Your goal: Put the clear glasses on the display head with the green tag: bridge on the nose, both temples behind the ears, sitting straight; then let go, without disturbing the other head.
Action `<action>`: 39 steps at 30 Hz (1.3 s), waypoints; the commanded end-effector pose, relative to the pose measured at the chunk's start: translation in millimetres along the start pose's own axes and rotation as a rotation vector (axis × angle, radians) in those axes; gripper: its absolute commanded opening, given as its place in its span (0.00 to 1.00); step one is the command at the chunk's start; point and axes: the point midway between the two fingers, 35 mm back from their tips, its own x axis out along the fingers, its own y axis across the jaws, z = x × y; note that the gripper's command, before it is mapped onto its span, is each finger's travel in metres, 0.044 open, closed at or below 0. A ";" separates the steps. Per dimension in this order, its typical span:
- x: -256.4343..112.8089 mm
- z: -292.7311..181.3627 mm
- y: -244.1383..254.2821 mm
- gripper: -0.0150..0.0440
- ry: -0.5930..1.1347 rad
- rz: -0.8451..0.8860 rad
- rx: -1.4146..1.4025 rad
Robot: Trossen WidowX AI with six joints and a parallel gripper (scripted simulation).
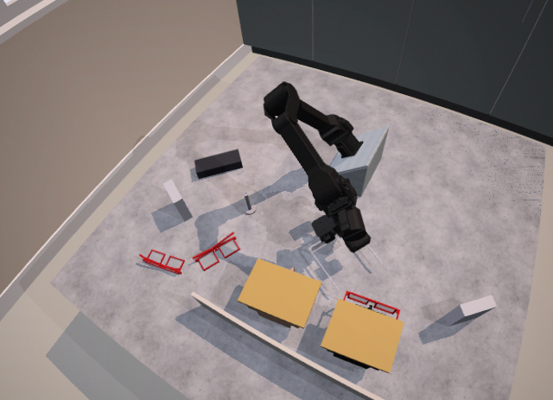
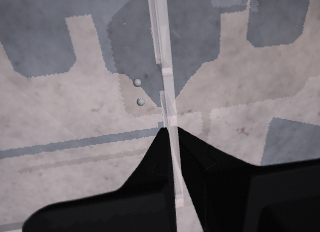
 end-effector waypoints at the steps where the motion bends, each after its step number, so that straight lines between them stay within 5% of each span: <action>1: -3.1 0.6 1.0 0.25 0.000 0.003 0.002; 18: -99.3 -4.1 4.6 0.25 0.002 -0.002 -0.009; 39: -115.1 -31.0 22.9 0.25 -0.236 0.091 0.390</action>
